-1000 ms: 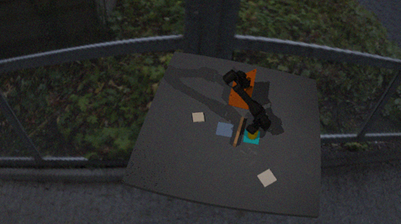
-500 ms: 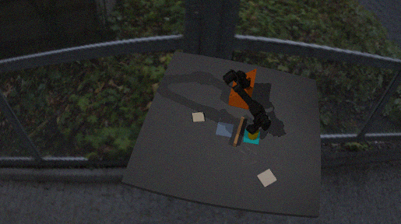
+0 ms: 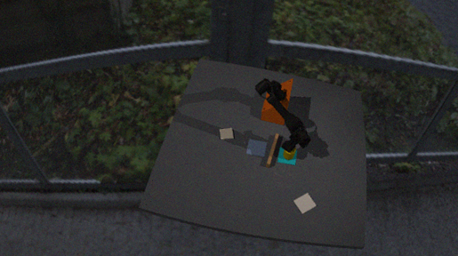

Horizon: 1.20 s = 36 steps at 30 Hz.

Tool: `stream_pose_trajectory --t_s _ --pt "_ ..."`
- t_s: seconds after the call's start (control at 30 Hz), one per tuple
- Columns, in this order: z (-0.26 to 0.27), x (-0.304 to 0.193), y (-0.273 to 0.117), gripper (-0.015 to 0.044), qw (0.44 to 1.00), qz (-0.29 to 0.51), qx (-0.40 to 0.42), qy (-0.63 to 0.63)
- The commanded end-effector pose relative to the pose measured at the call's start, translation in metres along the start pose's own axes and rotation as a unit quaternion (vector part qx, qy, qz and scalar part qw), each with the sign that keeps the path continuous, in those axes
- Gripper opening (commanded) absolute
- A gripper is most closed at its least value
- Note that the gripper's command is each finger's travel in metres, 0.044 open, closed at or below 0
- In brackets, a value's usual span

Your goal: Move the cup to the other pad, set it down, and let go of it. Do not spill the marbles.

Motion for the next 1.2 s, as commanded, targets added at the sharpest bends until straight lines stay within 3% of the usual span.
stream_pose_trajectory --t_s 0.0,0.7,1.07,1.17 --pt "-0.002 0.002 -0.009 0.0147 1.0 -0.005 -0.001 0.005" --pt "0.003 -0.002 -0.04 0.0147 1.0 -0.002 0.0 0.002" --pt "0.003 -0.001 -0.041 0.0435 1.0 0.0 -0.001 -0.001" --pt "0.003 0.0 -0.055 0.044 1.0 -0.001 0.0 -0.001"
Point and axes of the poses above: the point midway between the two fingers, 35 mm back from their tips, its own y axis out along the fingers, its own z axis across the jaws, x = y × z, the point moved 6 cm from there along -y, back along the fingers, and after that the axes turned 9 degrees about y, right-handed, at the moved point
